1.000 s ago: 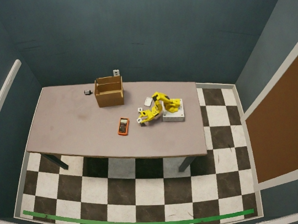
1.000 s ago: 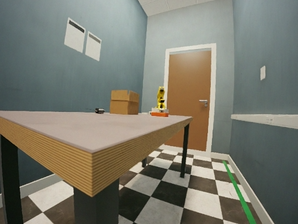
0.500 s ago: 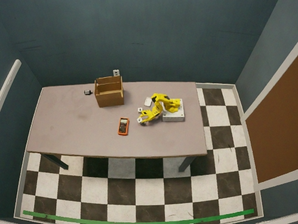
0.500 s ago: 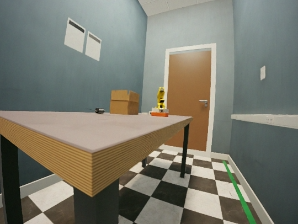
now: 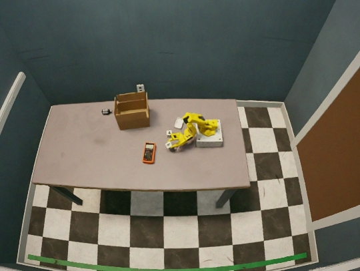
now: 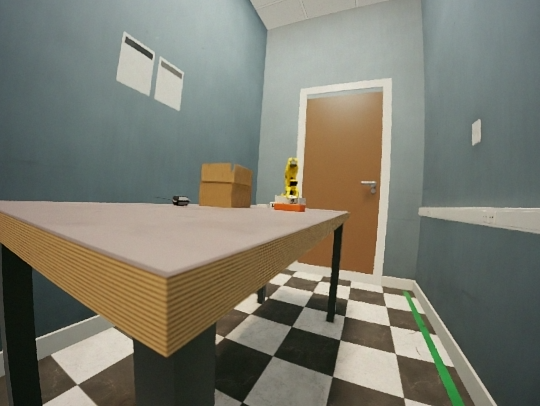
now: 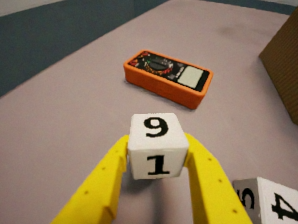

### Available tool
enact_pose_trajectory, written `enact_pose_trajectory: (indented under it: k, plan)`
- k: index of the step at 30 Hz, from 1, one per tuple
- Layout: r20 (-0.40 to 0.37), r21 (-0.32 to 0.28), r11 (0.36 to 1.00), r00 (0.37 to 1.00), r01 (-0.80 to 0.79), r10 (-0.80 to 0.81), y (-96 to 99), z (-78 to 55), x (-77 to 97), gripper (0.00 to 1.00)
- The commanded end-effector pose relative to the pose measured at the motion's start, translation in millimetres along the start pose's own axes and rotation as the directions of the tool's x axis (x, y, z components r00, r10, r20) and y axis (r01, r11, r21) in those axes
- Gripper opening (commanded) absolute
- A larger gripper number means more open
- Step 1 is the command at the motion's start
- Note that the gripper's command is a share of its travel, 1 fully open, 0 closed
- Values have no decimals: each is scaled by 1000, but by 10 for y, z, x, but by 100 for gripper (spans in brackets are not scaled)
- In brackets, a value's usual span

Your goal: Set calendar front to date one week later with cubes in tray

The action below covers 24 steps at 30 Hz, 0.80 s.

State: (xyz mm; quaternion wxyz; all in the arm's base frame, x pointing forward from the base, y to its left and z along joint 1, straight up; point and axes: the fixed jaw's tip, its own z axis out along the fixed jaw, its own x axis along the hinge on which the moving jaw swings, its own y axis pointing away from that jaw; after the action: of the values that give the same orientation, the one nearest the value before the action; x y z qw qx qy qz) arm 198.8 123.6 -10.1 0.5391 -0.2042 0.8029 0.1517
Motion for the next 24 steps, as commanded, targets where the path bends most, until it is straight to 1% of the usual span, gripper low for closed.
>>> enact_pose_trajectory:
  k: [1, 16, 24]
  plan:
    - [-3, 12, 1000, 1000, 14, -14, -31, -19, 14, 0]
    - [-3, 12, 1000, 1000, 14, -14, -31, -18, 15, 0]
    - [-3, 12, 1000, 1000, 14, -14, -32, -2, 58, 0]
